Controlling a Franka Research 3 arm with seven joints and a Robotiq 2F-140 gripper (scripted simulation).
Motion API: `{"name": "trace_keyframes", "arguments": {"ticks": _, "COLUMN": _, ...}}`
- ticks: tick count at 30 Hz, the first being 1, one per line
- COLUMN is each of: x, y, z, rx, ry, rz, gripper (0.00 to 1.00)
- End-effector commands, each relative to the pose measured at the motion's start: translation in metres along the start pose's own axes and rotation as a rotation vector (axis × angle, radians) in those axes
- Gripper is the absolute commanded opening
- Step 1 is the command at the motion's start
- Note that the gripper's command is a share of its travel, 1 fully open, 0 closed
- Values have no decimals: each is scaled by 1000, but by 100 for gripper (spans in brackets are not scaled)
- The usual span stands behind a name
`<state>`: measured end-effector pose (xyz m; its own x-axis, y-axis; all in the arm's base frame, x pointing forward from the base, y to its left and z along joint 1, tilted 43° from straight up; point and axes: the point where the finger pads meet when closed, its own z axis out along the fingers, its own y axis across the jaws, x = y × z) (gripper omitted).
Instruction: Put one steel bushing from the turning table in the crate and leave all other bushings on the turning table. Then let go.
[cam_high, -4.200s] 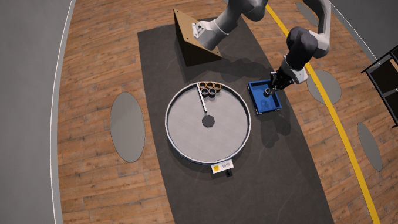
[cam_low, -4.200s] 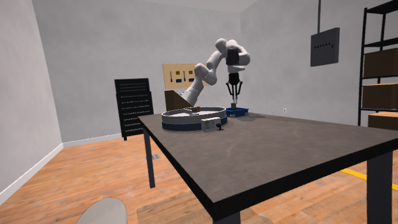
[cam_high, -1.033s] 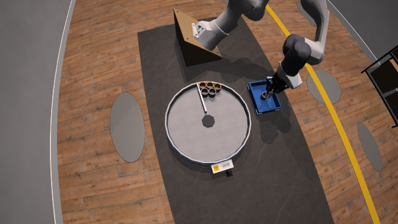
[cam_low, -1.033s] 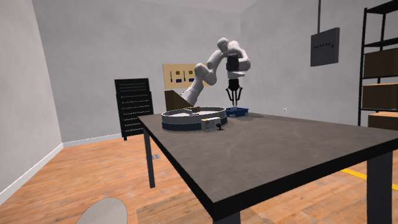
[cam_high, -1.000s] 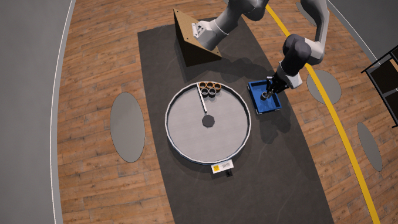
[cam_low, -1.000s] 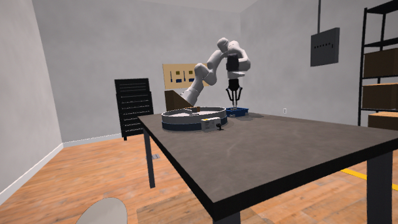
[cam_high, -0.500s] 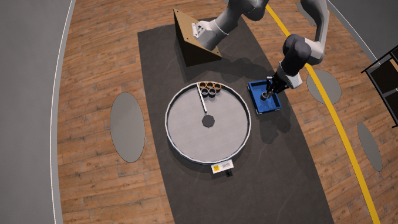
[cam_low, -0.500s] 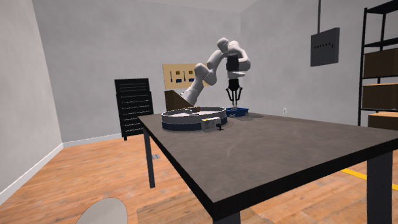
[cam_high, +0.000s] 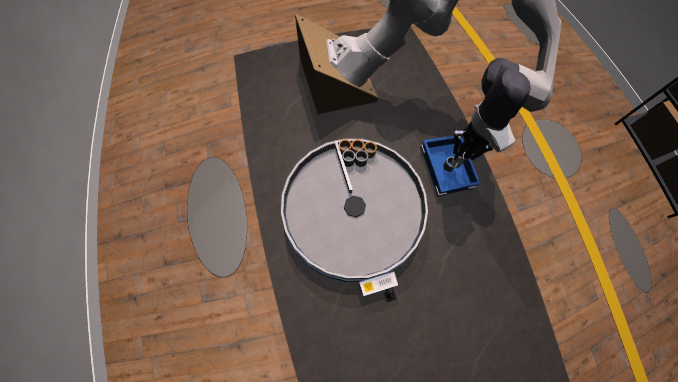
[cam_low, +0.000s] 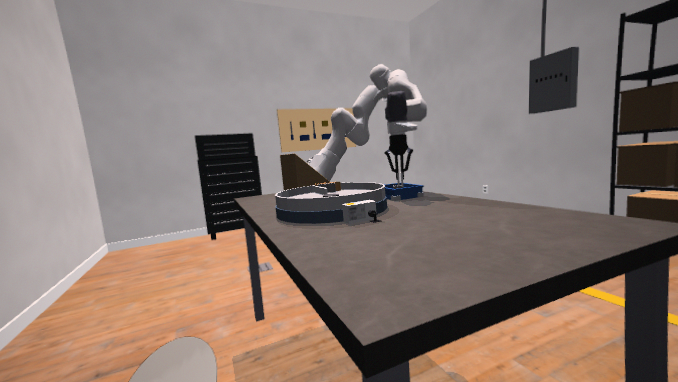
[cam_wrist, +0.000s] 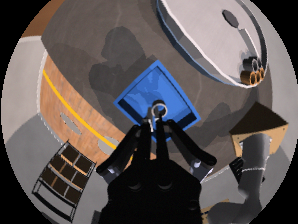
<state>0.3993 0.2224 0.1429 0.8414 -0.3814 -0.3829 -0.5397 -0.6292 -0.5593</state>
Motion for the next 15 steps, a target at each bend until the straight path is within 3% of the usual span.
{"name": "trace_keyframes", "arguments": {"ticks": 1, "x": 0, "y": 1, "z": 1, "rx": -1, "ry": 1, "rz": -6, "gripper": 0}}
{"name": "trace_keyframes", "arguments": {"ticks": 15, "x": 0, "y": 1, "z": 4, "rx": -1, "ry": 1, "rz": -6, "gripper": 0}}
